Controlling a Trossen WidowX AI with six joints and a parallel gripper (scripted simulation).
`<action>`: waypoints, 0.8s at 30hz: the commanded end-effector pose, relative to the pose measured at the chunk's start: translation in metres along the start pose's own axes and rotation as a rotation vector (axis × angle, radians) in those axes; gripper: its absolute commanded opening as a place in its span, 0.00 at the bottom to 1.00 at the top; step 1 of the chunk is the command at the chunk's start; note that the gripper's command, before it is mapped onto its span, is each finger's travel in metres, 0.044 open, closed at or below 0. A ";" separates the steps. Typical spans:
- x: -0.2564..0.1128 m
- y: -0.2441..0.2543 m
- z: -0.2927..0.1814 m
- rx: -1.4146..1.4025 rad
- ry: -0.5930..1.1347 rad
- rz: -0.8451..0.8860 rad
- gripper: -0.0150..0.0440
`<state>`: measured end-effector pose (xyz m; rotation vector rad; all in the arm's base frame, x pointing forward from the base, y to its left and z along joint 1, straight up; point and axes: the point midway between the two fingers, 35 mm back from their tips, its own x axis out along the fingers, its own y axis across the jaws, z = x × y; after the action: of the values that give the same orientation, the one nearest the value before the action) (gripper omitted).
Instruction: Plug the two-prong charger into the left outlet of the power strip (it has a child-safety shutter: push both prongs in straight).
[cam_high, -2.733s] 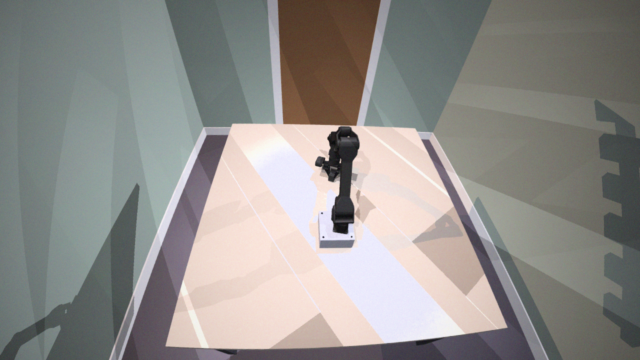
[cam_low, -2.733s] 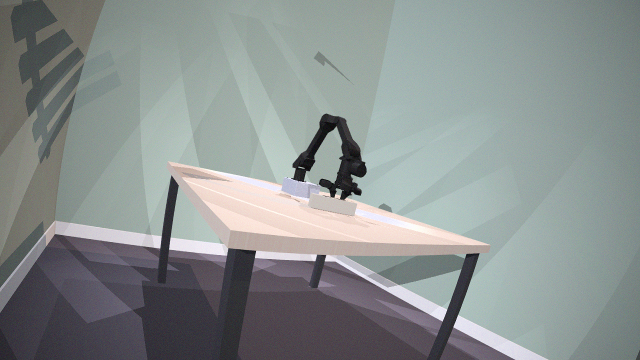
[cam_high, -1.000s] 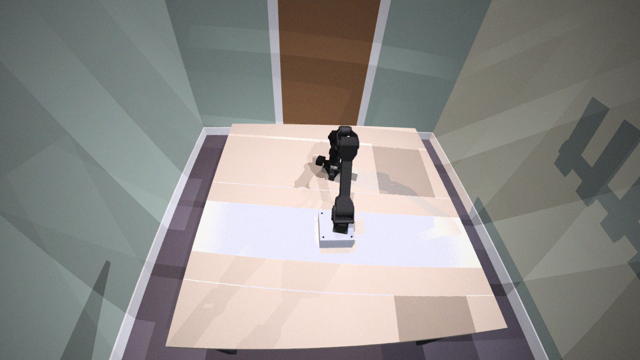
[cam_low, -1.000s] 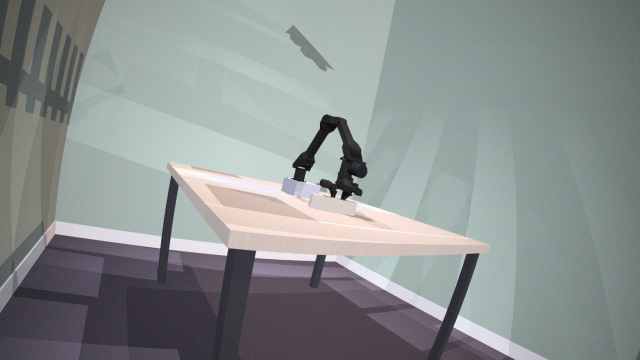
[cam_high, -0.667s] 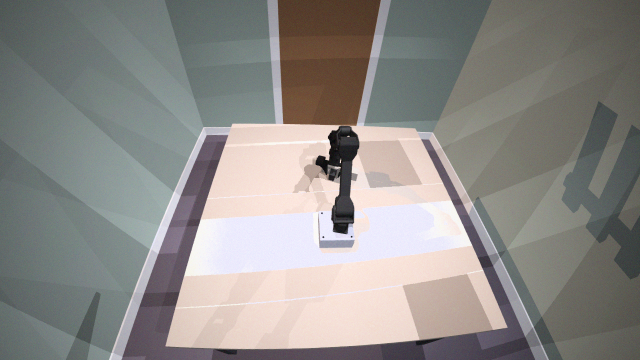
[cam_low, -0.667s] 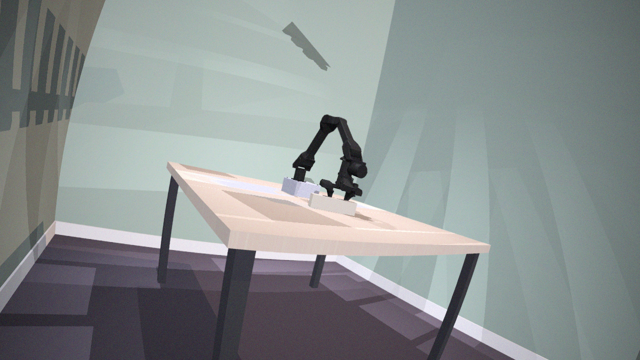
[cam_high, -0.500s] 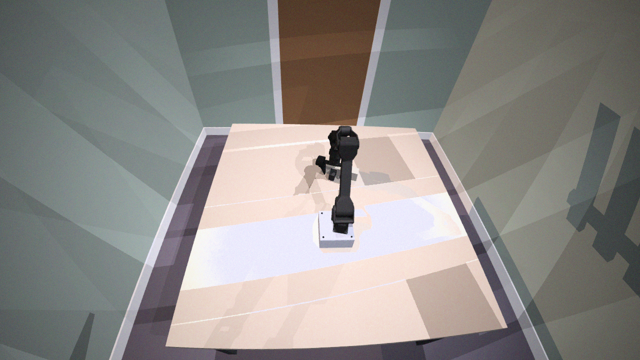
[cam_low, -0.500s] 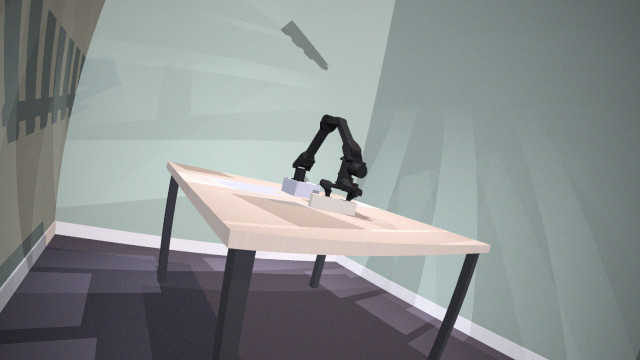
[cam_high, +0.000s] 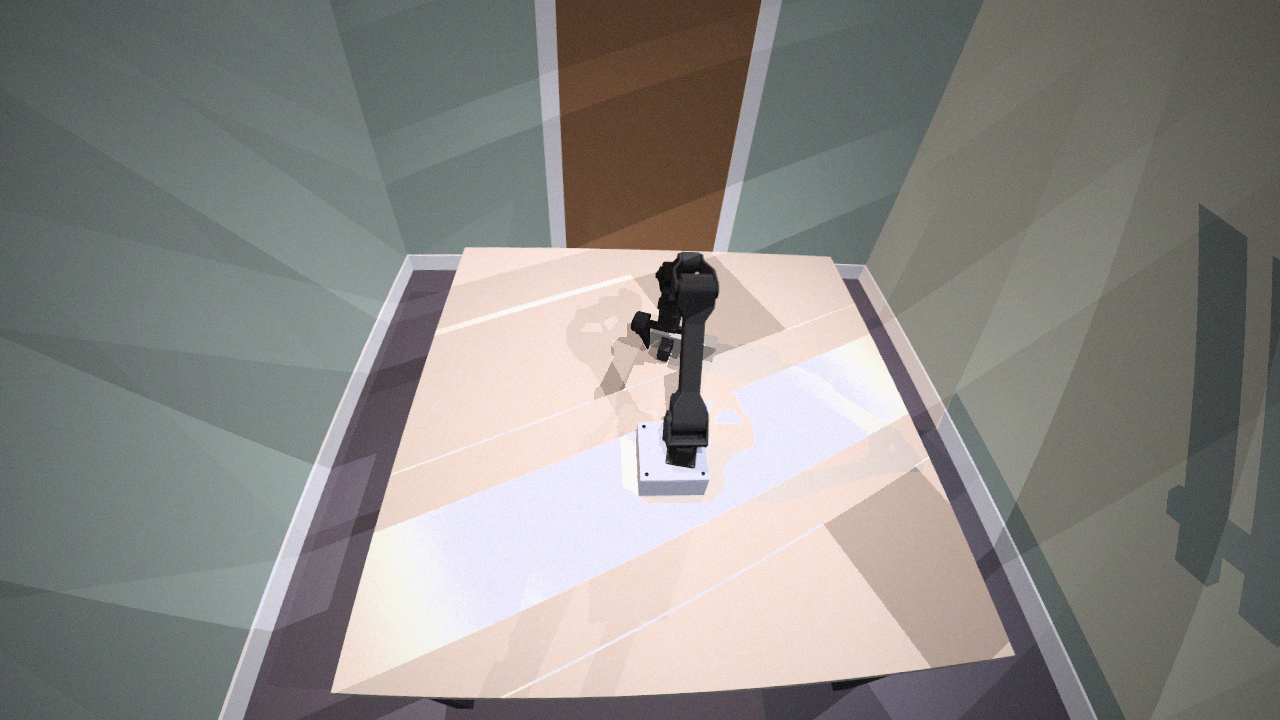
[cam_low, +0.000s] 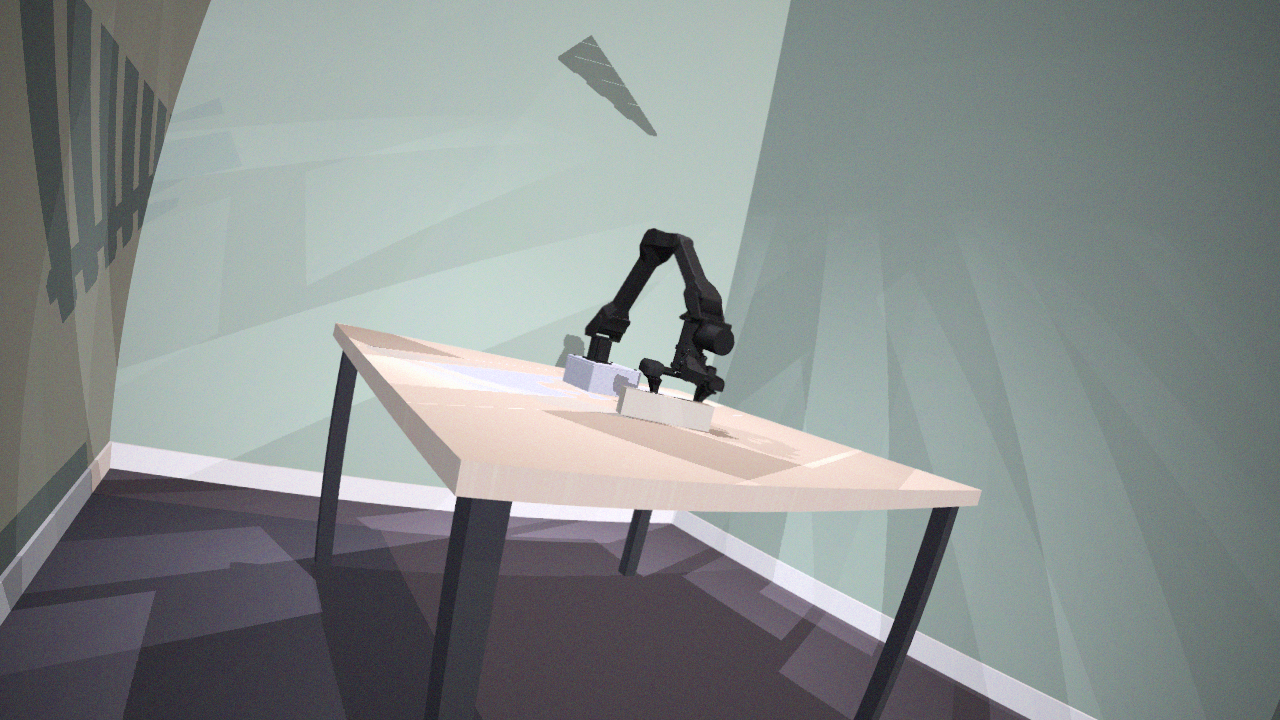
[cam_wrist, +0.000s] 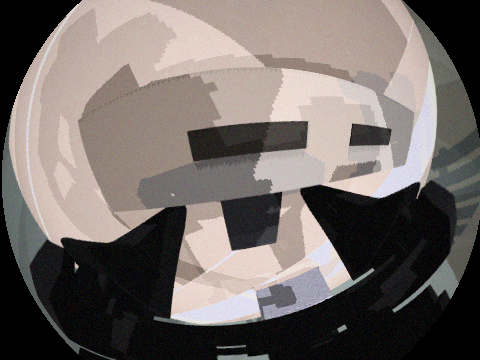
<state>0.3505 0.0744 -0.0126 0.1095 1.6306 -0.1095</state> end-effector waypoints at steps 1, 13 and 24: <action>0.001 0.000 -0.002 0.003 -0.002 -0.001 1.00; 0.001 0.000 -0.005 0.004 -0.009 0.001 1.00; 0.002 0.000 -0.008 0.004 -0.016 0.002 1.00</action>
<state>0.3442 0.0755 -0.0129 0.1129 1.6163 -0.1072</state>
